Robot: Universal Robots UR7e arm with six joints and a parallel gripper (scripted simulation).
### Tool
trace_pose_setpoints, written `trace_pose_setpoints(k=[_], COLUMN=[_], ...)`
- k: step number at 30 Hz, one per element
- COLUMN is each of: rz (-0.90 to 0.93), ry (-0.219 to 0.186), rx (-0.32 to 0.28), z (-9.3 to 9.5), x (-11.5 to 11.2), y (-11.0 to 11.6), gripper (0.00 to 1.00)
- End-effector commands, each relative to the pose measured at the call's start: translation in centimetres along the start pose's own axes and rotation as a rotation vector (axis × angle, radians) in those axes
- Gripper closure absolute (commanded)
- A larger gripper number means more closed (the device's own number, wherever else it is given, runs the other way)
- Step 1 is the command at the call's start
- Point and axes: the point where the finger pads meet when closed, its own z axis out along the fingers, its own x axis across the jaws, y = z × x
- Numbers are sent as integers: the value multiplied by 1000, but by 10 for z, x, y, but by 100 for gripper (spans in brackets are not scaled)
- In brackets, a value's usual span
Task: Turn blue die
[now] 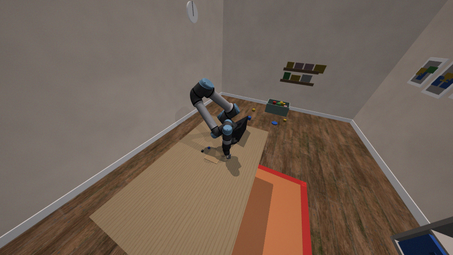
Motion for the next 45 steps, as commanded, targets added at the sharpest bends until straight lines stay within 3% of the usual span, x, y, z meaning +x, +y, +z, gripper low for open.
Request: trace_pose_setpoints(k=[1, 13, 28, 37, 45], rz=[0, 0, 0, 0, 0], ry=[3, 3, 3, 3, 3], rx=[-1, -1, -1, -1, -1], z=[-1, -18, -88, -109, -112], x=[2, 2, 2, 1, 1], y=[0, 0, 0, 0, 0], gripper=[0, 0, 0, 0, 0])
